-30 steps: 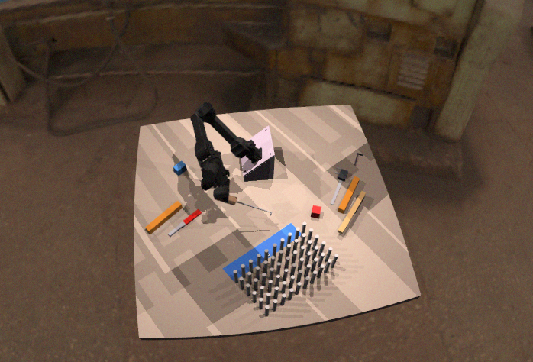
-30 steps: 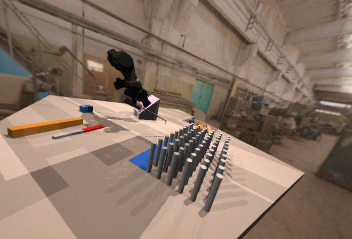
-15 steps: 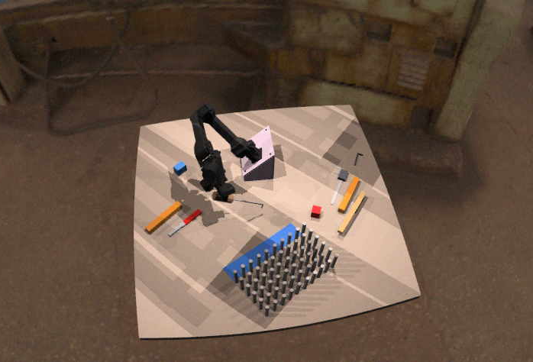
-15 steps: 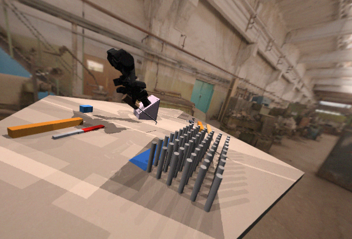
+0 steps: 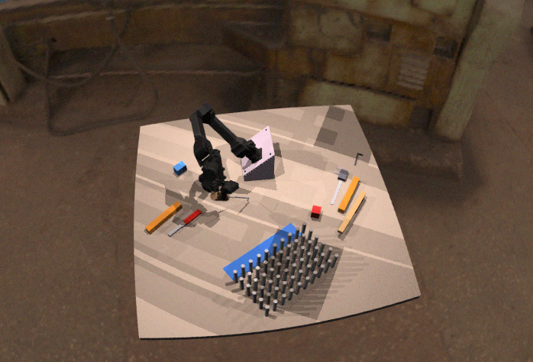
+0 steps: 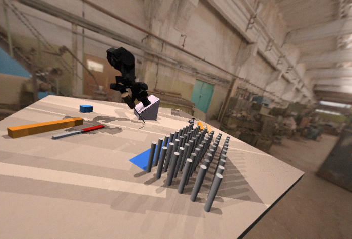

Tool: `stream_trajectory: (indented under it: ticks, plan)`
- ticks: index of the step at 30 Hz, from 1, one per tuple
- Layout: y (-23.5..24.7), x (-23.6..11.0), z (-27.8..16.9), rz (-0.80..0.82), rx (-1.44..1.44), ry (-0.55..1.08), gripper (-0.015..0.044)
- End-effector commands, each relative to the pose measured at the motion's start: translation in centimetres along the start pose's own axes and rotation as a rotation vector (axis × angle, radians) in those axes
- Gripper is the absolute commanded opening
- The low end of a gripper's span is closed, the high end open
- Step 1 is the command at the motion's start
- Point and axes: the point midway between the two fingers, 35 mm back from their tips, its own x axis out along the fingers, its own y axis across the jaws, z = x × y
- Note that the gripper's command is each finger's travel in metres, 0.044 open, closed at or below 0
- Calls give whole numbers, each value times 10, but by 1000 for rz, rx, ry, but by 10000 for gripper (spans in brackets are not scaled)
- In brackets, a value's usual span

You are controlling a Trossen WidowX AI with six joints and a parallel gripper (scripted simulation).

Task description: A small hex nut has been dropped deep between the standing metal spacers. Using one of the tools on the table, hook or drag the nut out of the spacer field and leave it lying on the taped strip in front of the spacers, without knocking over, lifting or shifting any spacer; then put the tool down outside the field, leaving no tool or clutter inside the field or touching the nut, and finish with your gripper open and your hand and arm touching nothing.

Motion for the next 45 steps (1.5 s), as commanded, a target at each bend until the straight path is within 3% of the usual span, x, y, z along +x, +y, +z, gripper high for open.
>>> stream_trajectory:
  ticks: [1,19,45]
  plan:
    - [-2,-4,5,-19,-122,-14,0]
    - [-41,-10,21,-205,-563,11,0]
    - [-126,-18,4,-498,-1282,357,0]
